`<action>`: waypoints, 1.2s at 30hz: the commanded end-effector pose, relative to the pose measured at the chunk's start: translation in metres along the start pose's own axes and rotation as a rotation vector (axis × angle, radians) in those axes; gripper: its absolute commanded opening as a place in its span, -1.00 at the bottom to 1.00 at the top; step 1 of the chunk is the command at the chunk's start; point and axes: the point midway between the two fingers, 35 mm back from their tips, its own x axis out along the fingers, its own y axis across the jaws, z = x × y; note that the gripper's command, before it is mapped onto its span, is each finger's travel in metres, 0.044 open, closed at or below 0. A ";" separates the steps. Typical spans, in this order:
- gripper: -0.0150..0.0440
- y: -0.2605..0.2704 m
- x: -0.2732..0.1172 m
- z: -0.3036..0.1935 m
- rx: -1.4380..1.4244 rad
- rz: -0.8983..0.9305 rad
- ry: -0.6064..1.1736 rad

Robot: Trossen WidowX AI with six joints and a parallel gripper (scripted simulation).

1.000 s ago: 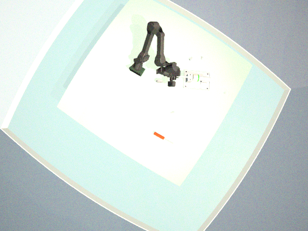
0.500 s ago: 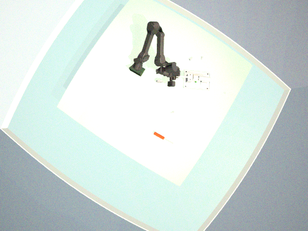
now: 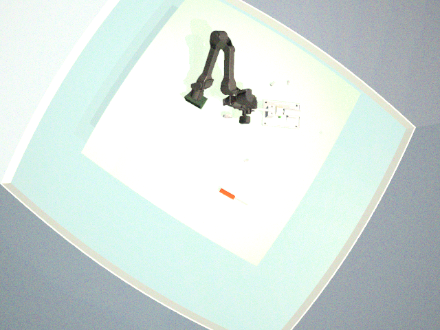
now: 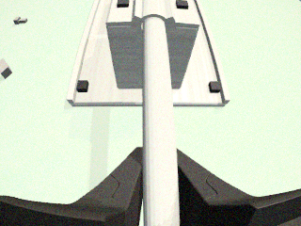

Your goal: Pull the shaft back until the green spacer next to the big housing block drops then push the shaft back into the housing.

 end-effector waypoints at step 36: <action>-0.49 0.000 0.006 0.007 -0.005 0.003 0.000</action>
